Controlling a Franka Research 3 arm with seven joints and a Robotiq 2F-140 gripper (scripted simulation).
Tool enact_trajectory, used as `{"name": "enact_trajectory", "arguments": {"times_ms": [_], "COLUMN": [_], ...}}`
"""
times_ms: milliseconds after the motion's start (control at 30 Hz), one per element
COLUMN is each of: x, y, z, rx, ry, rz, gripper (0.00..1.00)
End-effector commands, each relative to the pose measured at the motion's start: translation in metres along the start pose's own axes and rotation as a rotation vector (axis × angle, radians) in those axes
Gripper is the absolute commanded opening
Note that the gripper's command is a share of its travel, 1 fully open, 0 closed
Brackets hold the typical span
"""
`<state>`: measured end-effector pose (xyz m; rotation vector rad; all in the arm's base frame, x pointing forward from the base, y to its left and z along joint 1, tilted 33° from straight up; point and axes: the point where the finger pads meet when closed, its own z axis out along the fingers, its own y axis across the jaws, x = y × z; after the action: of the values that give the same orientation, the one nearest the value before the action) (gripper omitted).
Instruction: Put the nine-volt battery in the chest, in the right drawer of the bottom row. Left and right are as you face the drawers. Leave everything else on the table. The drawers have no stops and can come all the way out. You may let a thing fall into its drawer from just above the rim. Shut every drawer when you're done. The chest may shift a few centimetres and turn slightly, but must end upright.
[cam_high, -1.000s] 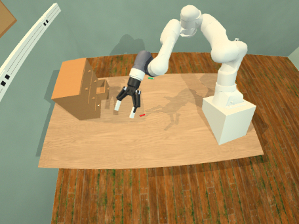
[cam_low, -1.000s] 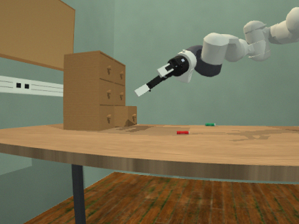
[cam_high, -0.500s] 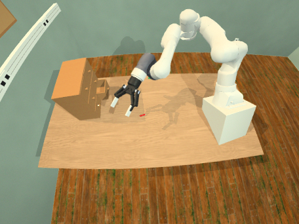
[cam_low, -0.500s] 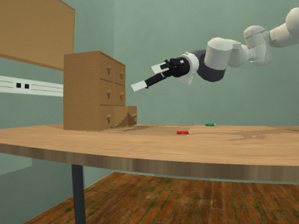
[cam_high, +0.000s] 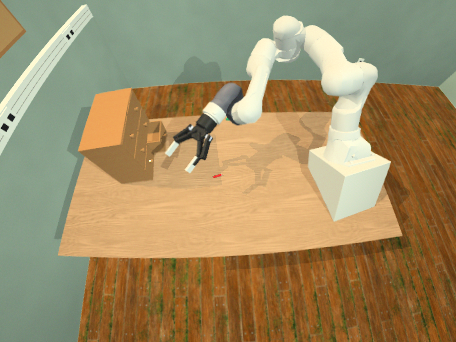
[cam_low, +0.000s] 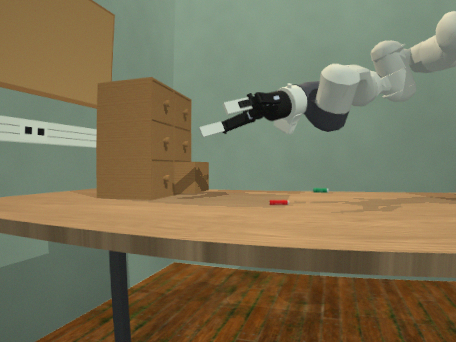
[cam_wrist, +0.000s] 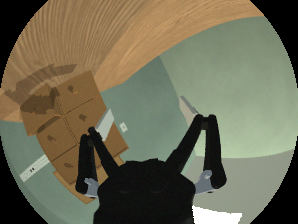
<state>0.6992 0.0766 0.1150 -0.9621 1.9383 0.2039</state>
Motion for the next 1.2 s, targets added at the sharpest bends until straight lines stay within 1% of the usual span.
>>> {"name": "enact_trajectory", "arguments": {"times_ms": [0, 200, 267, 667, 767, 833, 1167], "x": [-0.011, -0.014, -0.014, -0.017, -0.017, -0.017, -0.015], "y": [-0.011, -0.024, -0.024, -0.050, -0.056, -0.056, -0.077], "z": [-0.006, -0.013, -0.013, -0.032, -0.037, -0.037, -0.055], "rx": [0.046, 0.095, 0.095, 0.194, 0.219, 0.219, 0.302], "ry": [-0.044, -0.074, -0.074, -0.117, -0.124, -0.124, -0.141], "rz": [-0.020, -0.025, -0.025, -0.032, -0.033, -0.033, -0.036], "gripper": [1.00, 1.00, 1.00, 1.00, 1.00, 1.00, 1.00]}}
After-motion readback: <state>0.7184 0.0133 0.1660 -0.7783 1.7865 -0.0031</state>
